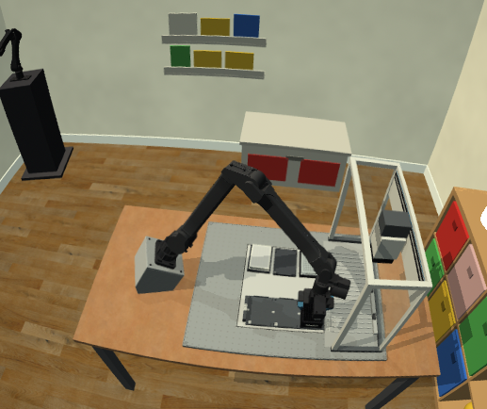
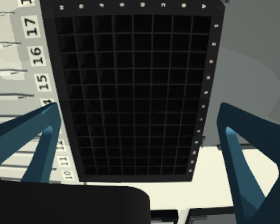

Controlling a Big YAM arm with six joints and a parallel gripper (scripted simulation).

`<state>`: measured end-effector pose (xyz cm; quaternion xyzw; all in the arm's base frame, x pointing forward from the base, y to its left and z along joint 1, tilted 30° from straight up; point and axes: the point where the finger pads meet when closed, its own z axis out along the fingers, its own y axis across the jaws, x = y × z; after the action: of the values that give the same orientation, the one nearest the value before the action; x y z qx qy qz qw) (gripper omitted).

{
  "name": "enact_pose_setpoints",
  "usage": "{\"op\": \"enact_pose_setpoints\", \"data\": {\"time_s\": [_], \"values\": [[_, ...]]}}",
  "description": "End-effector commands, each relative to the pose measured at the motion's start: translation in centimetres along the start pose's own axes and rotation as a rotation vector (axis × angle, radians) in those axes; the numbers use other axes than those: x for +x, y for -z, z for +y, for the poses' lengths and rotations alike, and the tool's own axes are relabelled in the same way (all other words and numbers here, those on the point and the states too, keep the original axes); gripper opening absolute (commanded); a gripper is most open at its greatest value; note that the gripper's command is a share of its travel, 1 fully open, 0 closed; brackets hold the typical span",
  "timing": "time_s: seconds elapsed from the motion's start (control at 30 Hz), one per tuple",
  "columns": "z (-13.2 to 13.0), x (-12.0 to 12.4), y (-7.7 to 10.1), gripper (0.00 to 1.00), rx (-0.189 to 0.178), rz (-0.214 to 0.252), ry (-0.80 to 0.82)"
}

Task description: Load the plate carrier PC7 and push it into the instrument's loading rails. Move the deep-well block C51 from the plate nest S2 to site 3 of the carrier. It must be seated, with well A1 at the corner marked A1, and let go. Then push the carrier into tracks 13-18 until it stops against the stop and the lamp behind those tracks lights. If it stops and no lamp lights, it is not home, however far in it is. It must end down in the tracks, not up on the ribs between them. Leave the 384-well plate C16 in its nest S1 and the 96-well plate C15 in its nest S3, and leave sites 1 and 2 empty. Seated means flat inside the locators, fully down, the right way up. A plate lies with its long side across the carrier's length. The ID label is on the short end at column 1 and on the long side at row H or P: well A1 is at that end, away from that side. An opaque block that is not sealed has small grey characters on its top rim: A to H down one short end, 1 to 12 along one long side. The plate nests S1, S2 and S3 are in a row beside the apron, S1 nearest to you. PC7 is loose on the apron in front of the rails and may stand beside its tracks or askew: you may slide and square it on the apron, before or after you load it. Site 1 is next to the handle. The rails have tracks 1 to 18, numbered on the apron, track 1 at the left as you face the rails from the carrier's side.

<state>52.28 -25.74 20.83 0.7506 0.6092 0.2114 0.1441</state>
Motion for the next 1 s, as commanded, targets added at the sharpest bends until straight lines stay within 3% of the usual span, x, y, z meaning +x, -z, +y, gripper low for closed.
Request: {"op": "enact_pose_setpoints", "data": {"time_s": [0.0,0.07,0.1,0.17,0.43,0.5,0.53,0.67,0.7,0.97], "values": [[3.0,-0.5,4.9,0.96,-0.081,-0.026,0.025],[3.0,-0.5,4.9,0.96,-0.081,-0.026,0.025],[2.8,0.3,3.7,0.96,-0.056,-0.010,0.034],[2.7,-0.3,5.7,0.96,-0.076,-0.024,0.025],[2.8,-0.4,8.7,0.96,-0.083,-0.029,0.025],[2.9,0.4,8.5,0.96,-0.081,-0.021,0.038],[1.8,0.0,6.5,0.96,-0.047,-0.014,0.015],[1.8,0.0,6.5,0.96,-0.047,-0.014,0.015],[0.4,-0.5,7.0,0.80,-0.056,-0.022,0.050],[-4.9,-0.5,7.0,0.80,-0.050,-0.029,0.316]]}}
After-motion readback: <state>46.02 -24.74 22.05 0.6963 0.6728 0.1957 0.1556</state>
